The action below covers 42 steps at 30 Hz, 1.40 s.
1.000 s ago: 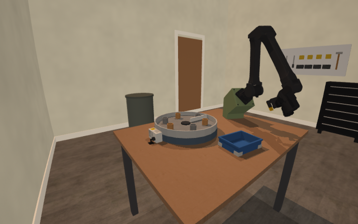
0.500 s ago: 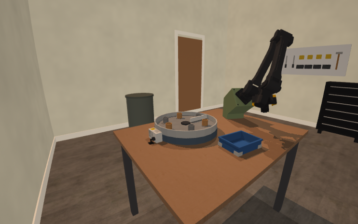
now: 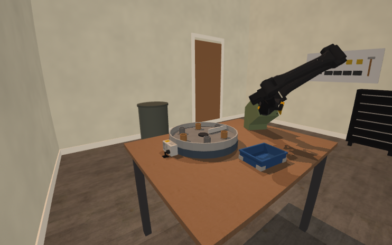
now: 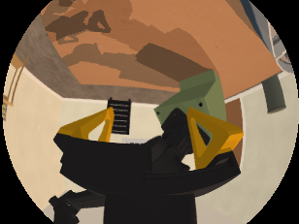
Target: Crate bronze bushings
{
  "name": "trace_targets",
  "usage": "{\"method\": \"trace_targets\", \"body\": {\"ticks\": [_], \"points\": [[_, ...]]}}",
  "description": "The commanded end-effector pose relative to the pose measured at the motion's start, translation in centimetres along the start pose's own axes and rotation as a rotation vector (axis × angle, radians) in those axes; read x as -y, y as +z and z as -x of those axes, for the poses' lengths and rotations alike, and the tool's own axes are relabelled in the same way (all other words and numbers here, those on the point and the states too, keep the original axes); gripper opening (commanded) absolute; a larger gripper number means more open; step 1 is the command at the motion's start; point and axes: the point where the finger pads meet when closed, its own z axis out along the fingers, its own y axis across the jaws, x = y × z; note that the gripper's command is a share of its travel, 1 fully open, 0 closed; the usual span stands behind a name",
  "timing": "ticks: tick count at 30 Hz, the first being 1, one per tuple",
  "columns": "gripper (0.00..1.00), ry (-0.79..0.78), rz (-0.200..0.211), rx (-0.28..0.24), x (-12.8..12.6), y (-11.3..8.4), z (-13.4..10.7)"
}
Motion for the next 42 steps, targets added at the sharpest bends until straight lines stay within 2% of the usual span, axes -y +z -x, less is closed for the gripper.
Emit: {"method": "trace_targets", "body": {"ticks": [1,5,7,10,11,22,24,26,32,37,42], "points": [[1.0,-0.018,0.005,0.078,3.2,-2.2,1.5],[1.0,0.104,0.042,0.164,7.3,-4.0,2.5],[1.0,0.104,0.042,0.164,7.3,-4.0,2.5],[1.0,0.244,0.079,0.247,11.3,-5.7,3.5],[1.0,0.252,0.081,0.251,11.4,-5.8,3.5],[1.0,0.591,0.188,0.484,22.6,-10.5,6.0],[1.0,0.591,0.188,0.484,22.6,-10.5,6.0],[1.0,0.676,0.216,0.543,25.3,-11.8,6.7],[1.0,0.826,0.267,0.649,30.2,-14.0,7.9],[1.0,0.901,0.291,0.7,32.6,-15.1,8.7],[1.0,0.922,0.292,0.727,32.7,-15.8,8.7]]}}
